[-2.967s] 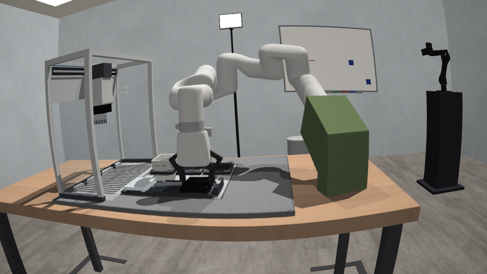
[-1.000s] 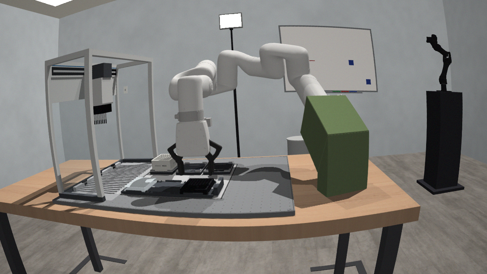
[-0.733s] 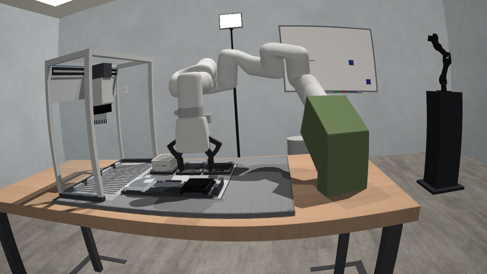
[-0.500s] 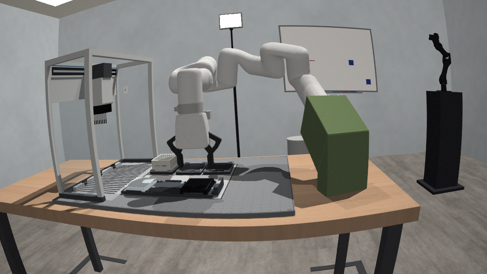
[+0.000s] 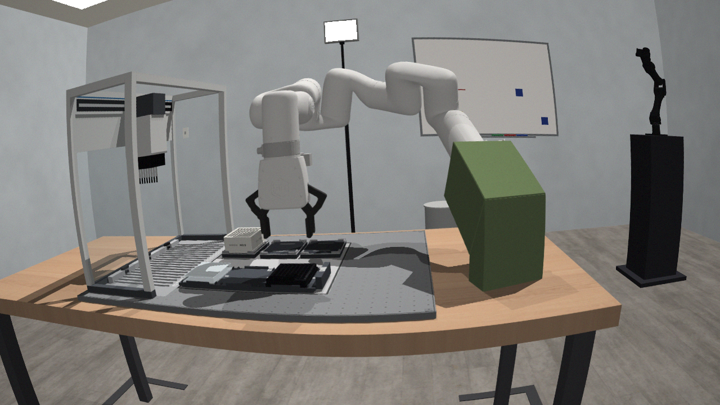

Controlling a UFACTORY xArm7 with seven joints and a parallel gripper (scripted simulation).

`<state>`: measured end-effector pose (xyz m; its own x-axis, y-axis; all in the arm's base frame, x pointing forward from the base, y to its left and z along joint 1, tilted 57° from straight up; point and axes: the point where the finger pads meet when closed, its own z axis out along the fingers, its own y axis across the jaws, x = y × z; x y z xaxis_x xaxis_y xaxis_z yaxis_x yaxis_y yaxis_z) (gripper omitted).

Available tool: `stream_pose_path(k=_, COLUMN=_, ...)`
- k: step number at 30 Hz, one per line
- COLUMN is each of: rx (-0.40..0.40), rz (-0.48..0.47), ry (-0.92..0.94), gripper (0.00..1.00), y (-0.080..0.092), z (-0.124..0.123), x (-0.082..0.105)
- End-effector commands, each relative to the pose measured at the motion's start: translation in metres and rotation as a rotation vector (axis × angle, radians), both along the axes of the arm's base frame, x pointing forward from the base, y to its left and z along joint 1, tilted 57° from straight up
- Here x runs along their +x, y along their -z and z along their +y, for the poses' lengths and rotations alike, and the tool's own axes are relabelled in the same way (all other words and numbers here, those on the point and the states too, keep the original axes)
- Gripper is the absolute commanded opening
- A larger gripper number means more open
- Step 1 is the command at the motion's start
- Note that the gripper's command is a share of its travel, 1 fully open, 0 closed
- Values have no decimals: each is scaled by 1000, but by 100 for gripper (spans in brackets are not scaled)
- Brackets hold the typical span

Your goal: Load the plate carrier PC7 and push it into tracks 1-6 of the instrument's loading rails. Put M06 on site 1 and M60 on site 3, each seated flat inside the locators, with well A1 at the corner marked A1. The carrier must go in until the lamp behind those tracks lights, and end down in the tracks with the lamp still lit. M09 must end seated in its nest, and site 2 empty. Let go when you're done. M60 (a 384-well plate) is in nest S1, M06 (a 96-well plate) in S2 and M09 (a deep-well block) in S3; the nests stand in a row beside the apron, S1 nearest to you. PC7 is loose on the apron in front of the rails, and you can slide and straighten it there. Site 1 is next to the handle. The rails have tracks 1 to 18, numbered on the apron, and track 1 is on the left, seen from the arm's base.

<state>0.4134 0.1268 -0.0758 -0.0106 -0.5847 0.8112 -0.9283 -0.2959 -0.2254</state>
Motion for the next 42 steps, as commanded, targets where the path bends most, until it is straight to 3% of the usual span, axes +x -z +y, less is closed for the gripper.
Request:
stream_pose_path(k=1, rx=4, rz=-1, ry=-4, gripper=100, y=-4, z=8, x=-3)
stream_pose_path(k=18, rx=4, rz=-1, ry=-4, gripper=100, y=-18, z=27, x=-12)
stream_pose_path(k=30, rx=4, rz=-1, ry=-4, gripper=100, y=-18, z=28, x=-13)
stream_pose_path(k=42, rx=2, rz=4, ry=-8, gripper=100, y=-53, z=15, x=21)
